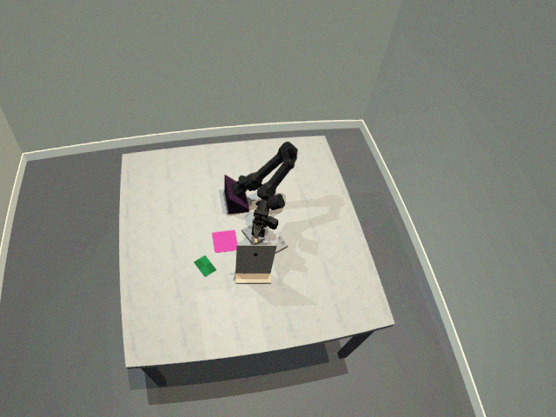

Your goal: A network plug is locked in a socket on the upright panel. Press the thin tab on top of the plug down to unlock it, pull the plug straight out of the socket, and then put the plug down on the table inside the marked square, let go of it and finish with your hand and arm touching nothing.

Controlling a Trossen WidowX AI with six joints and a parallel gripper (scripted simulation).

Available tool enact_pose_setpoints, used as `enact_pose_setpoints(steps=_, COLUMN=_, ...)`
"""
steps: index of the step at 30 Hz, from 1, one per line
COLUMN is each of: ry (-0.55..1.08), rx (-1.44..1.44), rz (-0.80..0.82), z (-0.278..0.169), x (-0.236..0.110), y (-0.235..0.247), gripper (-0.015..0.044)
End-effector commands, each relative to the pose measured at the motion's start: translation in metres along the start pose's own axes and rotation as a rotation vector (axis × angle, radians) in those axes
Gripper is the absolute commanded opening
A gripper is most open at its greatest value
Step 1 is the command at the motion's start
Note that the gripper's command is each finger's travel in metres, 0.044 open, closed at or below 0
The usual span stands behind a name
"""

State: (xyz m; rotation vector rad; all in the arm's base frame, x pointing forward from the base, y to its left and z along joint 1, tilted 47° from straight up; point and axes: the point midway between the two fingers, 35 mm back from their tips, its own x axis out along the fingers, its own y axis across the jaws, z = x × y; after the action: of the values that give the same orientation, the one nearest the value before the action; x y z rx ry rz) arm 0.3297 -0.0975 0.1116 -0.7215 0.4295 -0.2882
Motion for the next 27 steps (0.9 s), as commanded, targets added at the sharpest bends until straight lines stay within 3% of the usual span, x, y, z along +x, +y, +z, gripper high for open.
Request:
enact_pose_setpoints(steps=1, ry=0.000, rx=0.000, rz=0.000, z=0.000, x=0.000, y=0.000, gripper=0.0000)
enact_pose_setpoints(steps=27, ry=0.006, rx=-0.004, rz=0.000, z=-0.009, x=-0.021, y=-0.060, gripper=0.0000)
